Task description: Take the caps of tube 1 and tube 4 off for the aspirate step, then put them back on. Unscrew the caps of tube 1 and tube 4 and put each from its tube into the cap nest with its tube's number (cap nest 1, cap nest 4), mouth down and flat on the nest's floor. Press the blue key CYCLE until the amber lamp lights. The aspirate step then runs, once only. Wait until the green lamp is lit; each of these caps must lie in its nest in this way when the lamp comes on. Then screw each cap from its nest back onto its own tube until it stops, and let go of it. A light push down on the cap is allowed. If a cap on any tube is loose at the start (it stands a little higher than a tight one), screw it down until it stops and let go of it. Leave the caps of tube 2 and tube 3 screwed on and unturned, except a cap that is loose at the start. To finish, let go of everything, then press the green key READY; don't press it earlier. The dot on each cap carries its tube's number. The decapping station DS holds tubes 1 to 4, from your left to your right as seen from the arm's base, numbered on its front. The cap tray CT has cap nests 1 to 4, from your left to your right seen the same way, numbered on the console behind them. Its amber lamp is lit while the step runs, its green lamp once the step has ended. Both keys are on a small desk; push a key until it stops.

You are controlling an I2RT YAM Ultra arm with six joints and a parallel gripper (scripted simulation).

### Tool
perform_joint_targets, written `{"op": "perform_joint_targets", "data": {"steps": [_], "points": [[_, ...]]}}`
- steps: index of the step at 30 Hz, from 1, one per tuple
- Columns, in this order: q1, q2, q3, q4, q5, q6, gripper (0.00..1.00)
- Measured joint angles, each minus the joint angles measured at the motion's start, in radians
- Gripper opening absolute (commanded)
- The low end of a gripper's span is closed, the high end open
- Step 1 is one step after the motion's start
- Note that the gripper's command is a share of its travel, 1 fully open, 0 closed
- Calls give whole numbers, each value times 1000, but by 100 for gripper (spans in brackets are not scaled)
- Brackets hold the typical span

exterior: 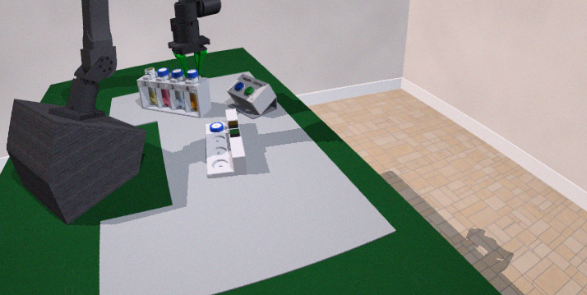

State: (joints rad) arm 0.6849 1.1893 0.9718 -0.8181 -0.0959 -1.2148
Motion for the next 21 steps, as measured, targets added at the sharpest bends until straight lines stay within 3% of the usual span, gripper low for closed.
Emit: {"op": "perform_joint_targets", "data": {"steps": [5, 11, 12, 21], "points": [[0, 0, 0, 0, 0, -228, 0], [0, 0, 0, 0, 0, -340, 0], [0, 0, 0, 0, 0, -348, 49], [0, 0, 0, 0, 0, -375, 49]]}}
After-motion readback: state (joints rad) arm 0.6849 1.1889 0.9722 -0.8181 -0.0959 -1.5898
